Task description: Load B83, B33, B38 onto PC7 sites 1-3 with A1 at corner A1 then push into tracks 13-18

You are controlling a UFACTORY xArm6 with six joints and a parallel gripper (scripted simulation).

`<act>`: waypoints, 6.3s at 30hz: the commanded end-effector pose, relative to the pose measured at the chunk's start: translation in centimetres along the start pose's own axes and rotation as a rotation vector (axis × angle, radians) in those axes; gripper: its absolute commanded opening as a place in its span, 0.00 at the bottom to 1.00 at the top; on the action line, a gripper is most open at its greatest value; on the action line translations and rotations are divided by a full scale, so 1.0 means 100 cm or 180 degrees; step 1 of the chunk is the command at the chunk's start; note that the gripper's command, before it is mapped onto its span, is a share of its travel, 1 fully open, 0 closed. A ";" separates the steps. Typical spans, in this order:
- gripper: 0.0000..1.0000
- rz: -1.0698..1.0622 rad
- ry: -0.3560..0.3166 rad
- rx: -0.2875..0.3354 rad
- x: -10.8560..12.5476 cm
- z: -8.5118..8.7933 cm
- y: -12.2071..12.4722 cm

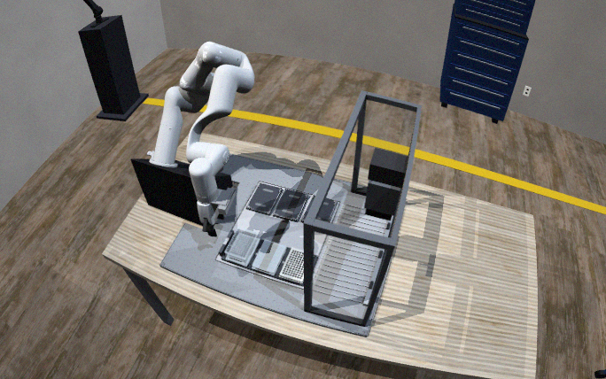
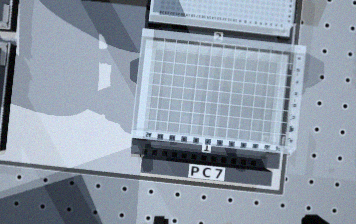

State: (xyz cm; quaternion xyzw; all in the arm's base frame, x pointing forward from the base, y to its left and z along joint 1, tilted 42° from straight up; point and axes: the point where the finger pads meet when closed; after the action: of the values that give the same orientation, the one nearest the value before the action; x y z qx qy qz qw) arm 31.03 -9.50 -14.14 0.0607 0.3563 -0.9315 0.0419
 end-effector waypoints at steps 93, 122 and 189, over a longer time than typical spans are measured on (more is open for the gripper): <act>0.82 -0.0348 -0.0002 0.0029 0.007 -0.090 -0.007; 0.82 -0.0348 -0.0002 0.0028 0.007 -0.105 -0.007; 0.82 -0.0348 0.0000 0.0029 -0.045 -0.105 0.004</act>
State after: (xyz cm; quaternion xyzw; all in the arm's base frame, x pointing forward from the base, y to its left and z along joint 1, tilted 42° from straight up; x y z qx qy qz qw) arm 35.98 -2.43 -21.55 0.0397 0.3559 -0.9336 -0.0092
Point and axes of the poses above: the point where the finger pads meet when closed, its own z axis back along the fingers, its own y axis across the jaws, x = y × z, and after that the axes turned 5 degrees about z, right-handed
